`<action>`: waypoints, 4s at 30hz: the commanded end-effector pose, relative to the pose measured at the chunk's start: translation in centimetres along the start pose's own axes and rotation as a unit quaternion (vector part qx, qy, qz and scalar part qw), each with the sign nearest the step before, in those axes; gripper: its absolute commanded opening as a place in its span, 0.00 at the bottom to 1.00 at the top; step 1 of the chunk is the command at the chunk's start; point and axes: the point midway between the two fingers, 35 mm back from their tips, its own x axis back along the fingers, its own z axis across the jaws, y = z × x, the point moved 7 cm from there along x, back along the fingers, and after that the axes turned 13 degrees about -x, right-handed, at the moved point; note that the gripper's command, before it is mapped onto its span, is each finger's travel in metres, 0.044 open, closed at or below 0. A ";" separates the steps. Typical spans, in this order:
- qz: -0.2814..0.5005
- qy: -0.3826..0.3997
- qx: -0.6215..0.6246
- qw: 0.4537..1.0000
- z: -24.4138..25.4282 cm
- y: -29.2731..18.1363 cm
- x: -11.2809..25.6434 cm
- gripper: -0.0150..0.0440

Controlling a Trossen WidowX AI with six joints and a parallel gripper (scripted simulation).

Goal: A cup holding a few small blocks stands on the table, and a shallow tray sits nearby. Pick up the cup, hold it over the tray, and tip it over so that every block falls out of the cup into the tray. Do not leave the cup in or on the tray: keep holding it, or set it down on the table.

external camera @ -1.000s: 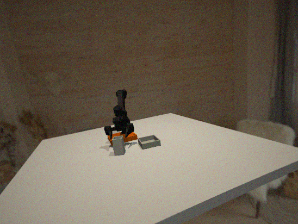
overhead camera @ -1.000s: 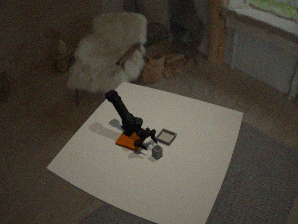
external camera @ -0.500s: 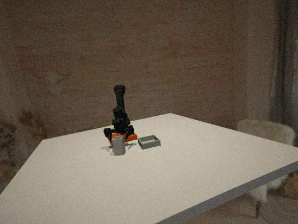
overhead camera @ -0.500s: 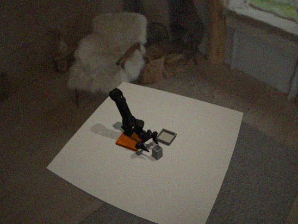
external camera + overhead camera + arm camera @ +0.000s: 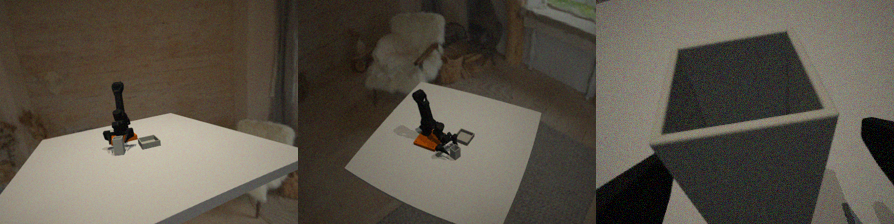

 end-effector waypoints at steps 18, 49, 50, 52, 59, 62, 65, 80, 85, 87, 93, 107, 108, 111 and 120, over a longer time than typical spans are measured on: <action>-0.003 0.003 0.002 1.000 0.1 0.1 -3.2 1.00; -0.003 0.003 0.002 1.000 0.2 0.2 -3.3 0.56; -0.003 0.003 0.002 1.000 0.2 0.3 -3.2 0.52; -0.003 0.003 0.002 1.000 0.2 0.6 -3.1 0.43; -0.004 0.003 0.002 1.000 0.4 1.5 -2.6 0.25; -0.004 0.003 0.002 1.000 0.5 1.9 -2.4 0.25; -0.004 0.003 0.002 1.000 0.6 2.3 -2.2 0.25; -0.004 0.003 0.002 1.000 1.2 4.5 -1.2 0.25; -0.004 0.003 0.002 1.000 1.3 5.1 -1.1 0.25; -0.004 0.003 0.002 1.000 1.3 5.1 -1.1 0.25; 0.003 0.034 0.015 0.999 3.0 4.9 -1.0 0.25; 0.025 0.131 0.058 0.989 8.4 3.8 0.1 0.25; 0.026 0.138 0.061 0.988 8.7 3.7 0.2 0.25; 0.031 0.159 0.070 0.984 9.8 3.5 0.6 0.25; 0.045 0.220 0.096 0.970 12.9 2.5 2.0 0.25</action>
